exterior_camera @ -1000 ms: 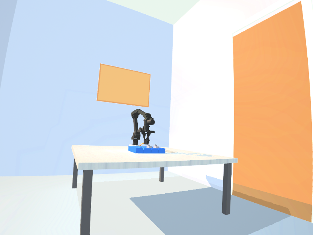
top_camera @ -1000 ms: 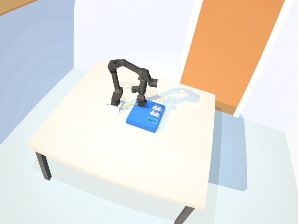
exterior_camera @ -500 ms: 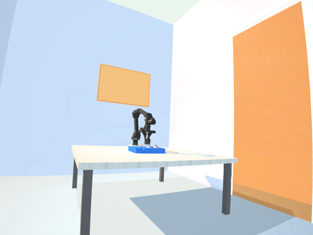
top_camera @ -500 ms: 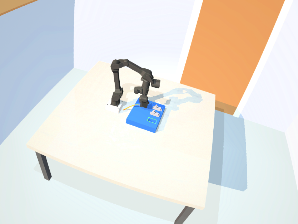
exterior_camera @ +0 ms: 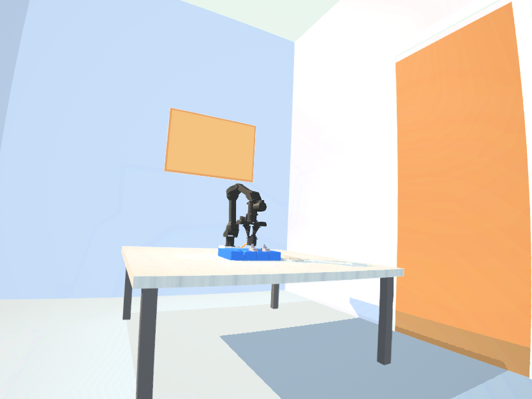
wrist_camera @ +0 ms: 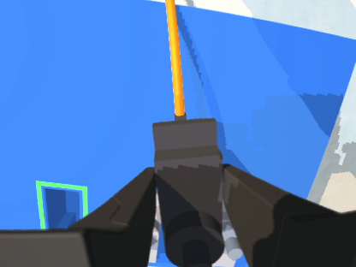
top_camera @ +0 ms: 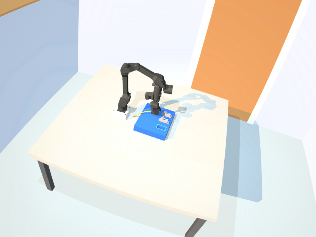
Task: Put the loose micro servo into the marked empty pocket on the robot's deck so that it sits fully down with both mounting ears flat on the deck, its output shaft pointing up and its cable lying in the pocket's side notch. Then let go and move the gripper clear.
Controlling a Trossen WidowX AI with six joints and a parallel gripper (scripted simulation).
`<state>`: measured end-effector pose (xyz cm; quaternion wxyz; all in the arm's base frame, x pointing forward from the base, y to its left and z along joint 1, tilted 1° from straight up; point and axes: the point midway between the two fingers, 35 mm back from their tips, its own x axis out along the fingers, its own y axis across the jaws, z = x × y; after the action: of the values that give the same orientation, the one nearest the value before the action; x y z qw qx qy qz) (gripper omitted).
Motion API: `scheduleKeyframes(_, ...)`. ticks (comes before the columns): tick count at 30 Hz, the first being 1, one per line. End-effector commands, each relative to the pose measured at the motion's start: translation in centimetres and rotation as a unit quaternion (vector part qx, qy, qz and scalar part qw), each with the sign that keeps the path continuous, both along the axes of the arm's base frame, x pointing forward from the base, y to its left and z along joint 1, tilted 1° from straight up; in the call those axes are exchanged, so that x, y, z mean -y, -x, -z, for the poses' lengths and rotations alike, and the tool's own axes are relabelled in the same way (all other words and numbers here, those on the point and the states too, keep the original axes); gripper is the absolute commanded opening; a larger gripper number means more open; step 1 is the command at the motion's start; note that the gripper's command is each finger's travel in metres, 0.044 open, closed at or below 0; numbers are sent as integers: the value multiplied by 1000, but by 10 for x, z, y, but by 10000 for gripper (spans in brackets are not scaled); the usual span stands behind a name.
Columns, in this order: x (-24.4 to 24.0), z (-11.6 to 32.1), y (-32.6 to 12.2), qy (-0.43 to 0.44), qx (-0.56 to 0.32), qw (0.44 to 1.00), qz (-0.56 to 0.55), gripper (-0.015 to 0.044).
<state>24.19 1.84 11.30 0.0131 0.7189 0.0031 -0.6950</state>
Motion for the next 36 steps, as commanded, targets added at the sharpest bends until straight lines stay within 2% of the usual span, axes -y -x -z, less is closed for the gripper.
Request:
scheduleKeyframes(1,2,-3,-4,-1,7,998,61,0)
scheduleKeyframes(18,12,-3,-5,-13,10,937,349,0)
scheduleKeyframes(36,22,-3,-5,-23,12,784,620,0)
